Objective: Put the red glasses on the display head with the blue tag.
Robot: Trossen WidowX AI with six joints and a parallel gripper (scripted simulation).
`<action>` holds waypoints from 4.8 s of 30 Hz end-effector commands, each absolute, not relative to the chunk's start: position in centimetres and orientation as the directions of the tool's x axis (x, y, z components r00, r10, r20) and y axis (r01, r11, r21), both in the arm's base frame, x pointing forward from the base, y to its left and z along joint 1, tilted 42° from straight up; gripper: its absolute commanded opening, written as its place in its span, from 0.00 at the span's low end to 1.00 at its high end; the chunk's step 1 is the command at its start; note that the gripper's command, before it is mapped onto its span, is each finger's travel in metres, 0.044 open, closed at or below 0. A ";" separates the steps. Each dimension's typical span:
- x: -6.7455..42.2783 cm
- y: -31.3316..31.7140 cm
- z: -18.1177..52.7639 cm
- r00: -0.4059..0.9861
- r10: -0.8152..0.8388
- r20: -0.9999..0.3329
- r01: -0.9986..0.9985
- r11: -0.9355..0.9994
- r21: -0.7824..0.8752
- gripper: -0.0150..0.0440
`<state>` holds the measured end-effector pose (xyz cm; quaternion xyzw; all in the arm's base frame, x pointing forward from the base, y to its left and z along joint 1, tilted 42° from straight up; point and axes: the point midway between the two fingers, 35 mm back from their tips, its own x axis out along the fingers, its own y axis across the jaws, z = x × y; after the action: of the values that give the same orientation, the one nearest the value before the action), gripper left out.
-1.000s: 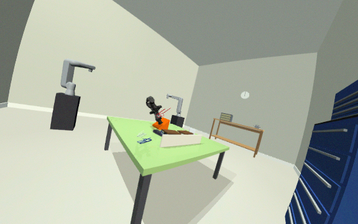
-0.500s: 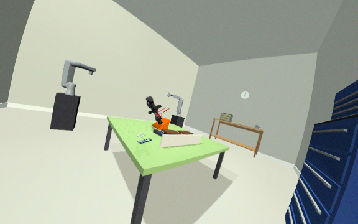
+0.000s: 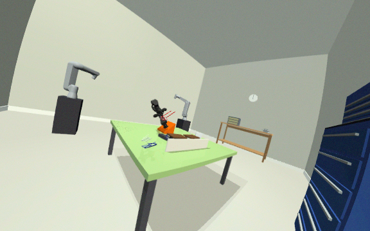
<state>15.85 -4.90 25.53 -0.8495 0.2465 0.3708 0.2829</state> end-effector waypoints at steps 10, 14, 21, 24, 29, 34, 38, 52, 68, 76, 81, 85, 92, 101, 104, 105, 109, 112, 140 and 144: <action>17.5 -5.0 24.2 0.521 -0.210 -0.827 -0.713 -0.640 -0.286 0.25; 18.5 -4.9 23.2 0.468 -0.216 -0.857 -0.760 -0.594 -0.265 0.25; 20.2 -4.5 21.5 0.373 -0.237 -0.897 -0.833 -0.512 -0.211 0.25; 20.8 -4.3 20.7 0.333 -0.251 -0.909 -0.859 -0.478 -0.183 0.25; 21.9 -3.9 19.4 0.268 -0.279 -0.922 -0.897 -0.421 -0.134 0.25; 22.8 -3.3 18.0 0.207 -0.314 -0.927 -0.927 -0.365 -0.084 0.25; 23.5 -2.8 16.9 0.162 -0.346 -0.924 -0.946 -0.321 -0.046 0.25; 25.5 -0.6 12.9 0.043 -0.486 -0.873 -0.982 -0.181 0.052 0.25; 26.6 2.2 8.4 0.002 -0.658 -0.753 -0.995 -0.075 0.064 0.25; 26.7 1.5 8.0 0.010 -0.684 -0.730 -0.995 -0.078 0.060 0.25; 26.7 1.3 7.7 0.001 -0.678 -0.735 -0.995 -0.072 0.065 0.25; 26.8 1.2 7.5 -0.003 -0.668 -0.744 -0.995 -0.071 0.067 0.25; 26.8 0.8 7.1 -0.004 -0.660 -0.752 -0.995 -0.071 0.067 0.25; 26.8 0.4 6.6 -0.004 -0.661 -0.750 -0.995 -0.070 0.067 0.25; 26.8 0.2 6.5 -0.003 -0.665 -0.747 -0.995 -0.070 0.067 0.25; 26.8 0.2 6.4 -0.003 -0.667 -0.745 -0.995 -0.070 0.067 0.25; 26.8 0.0 6.2 -0.002 -0.671 -0.741 -0.995 -0.070 0.067 0.25; 26.8 -0.1 6.0 -0.002 -0.671 -0.741 -0.995 -0.070 0.067 0.25; 26.8 -1.3 4.6 -0.002 -0.672 -0.741 -0.995 -0.070 0.066 0.25; 26.8 -1.3 4.5 -0.002 -0.672 -0.741 -0.995 -0.070 0.066 0.25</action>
<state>26.97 -1.08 4.70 -0.6585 0.6316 0.3162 0.2596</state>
